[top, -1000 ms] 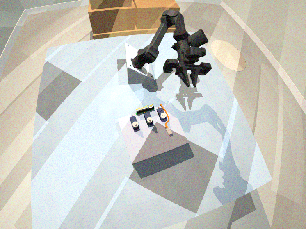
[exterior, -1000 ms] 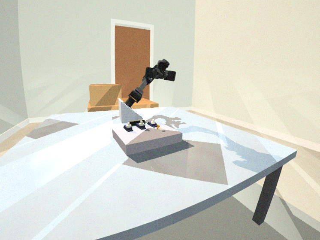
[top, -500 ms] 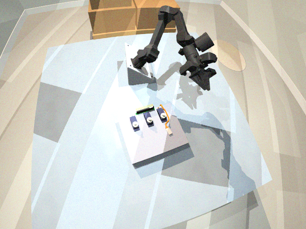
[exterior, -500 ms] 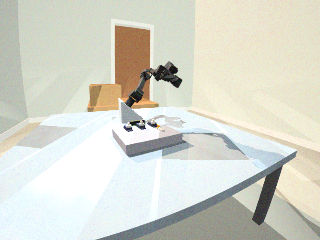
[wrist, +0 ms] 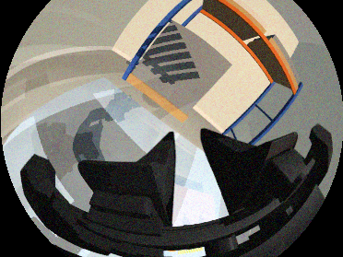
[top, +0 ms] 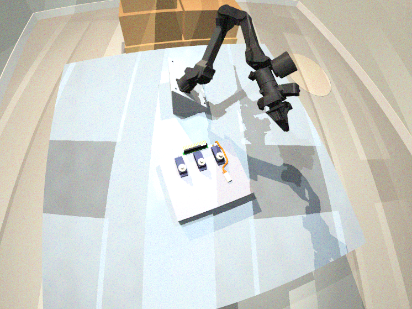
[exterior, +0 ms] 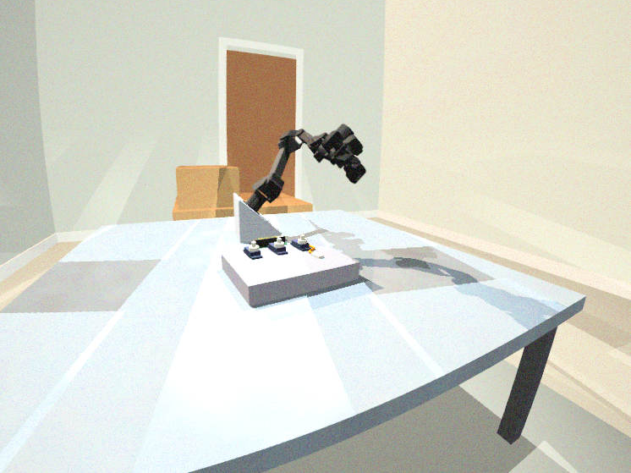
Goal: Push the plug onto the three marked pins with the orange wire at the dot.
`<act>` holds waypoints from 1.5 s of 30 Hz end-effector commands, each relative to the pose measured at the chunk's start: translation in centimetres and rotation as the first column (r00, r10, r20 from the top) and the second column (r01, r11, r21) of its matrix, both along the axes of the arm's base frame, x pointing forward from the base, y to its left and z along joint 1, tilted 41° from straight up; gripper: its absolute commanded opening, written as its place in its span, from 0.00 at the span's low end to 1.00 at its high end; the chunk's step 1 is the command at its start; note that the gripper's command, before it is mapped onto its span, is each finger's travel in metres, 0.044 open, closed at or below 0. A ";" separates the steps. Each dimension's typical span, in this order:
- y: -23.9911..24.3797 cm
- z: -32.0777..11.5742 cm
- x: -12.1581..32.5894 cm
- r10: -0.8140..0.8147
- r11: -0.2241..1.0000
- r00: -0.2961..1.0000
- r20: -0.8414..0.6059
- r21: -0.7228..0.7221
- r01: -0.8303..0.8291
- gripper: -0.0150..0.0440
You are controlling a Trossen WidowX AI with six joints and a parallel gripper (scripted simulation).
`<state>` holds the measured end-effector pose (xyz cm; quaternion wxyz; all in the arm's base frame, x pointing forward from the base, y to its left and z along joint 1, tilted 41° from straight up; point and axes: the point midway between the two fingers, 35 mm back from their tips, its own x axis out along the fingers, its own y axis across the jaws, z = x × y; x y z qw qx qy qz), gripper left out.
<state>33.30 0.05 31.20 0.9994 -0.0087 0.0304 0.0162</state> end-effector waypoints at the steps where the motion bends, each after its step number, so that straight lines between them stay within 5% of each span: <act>1: 0.1 -1.9 1.6 0.036 0.999 0.993 -0.114 -0.018 -0.038 0.45; 24: -0.3 -14.8 7.1 0.316 0.948 0.631 -0.708 0.213 -0.237 0.45; 40: -0.8 -22.0 7.1 0.582 0.812 0.262 -0.770 0.566 -0.143 0.45; 45: -0.9 -22.5 7.1 0.607 0.793 0.234 -0.759 0.597 -0.122 0.45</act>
